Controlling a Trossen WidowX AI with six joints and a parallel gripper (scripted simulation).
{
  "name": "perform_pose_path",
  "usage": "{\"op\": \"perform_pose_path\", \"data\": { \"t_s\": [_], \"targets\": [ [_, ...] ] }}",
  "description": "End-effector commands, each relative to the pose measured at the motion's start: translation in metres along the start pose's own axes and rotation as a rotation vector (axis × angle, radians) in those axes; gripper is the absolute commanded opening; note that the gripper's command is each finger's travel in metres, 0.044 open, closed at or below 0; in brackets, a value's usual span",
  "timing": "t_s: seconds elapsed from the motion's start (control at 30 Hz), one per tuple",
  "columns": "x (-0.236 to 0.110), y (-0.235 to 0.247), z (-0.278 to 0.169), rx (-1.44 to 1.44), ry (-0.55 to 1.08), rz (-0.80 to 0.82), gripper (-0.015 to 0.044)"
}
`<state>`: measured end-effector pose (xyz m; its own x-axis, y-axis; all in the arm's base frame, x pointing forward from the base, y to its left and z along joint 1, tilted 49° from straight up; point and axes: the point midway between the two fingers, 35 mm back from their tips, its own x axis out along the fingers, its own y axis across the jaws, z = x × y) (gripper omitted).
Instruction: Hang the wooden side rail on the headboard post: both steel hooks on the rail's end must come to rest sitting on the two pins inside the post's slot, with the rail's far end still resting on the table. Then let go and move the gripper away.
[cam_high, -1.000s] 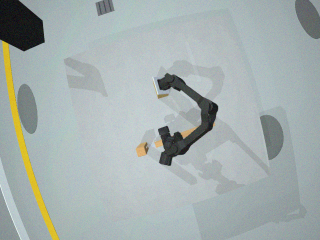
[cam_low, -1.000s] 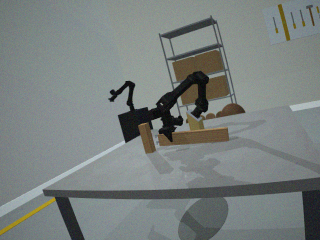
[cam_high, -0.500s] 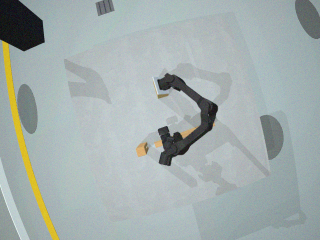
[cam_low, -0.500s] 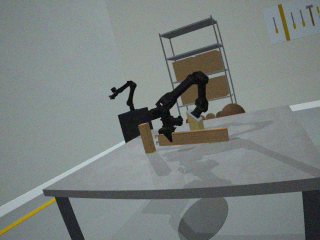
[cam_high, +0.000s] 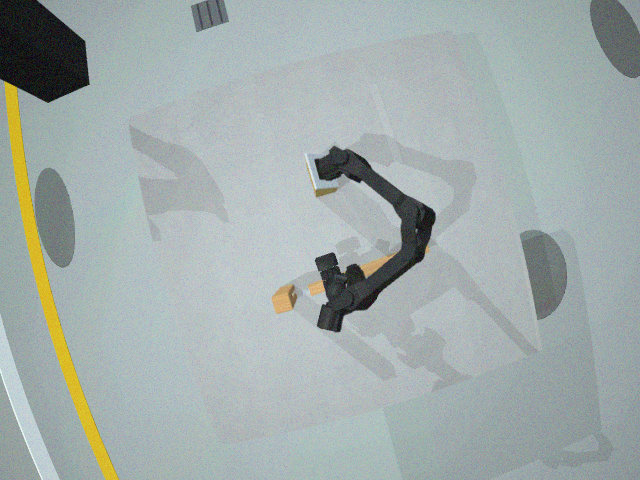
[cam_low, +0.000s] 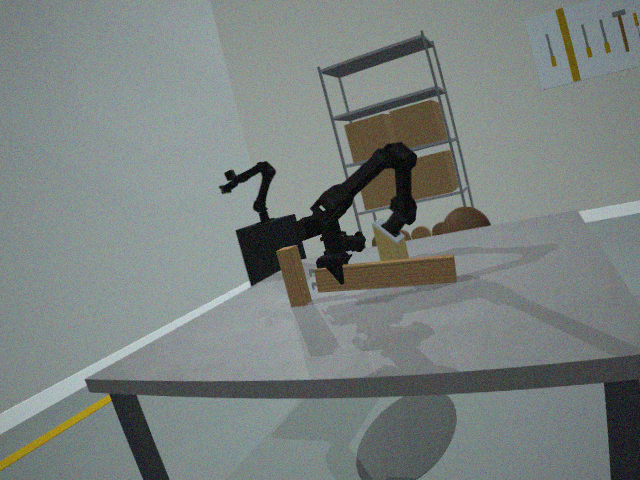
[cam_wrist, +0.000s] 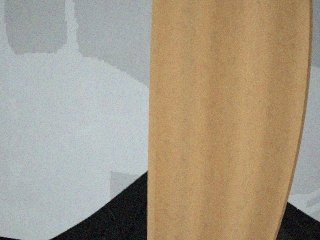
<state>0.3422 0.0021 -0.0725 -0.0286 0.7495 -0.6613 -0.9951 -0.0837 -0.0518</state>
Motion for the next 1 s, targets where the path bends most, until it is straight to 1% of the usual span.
{"op": "perform_pose_path", "data": {
  "t_s": [0.0,0.97],
  "targets": [
    [-0.0034,-0.0008,-0.0028,-0.003,0.004,-0.010,0.0000],
    [-0.0017,0.0003,-0.0057,-0.003,0.004,-0.010,0.0000]
  ]
}}
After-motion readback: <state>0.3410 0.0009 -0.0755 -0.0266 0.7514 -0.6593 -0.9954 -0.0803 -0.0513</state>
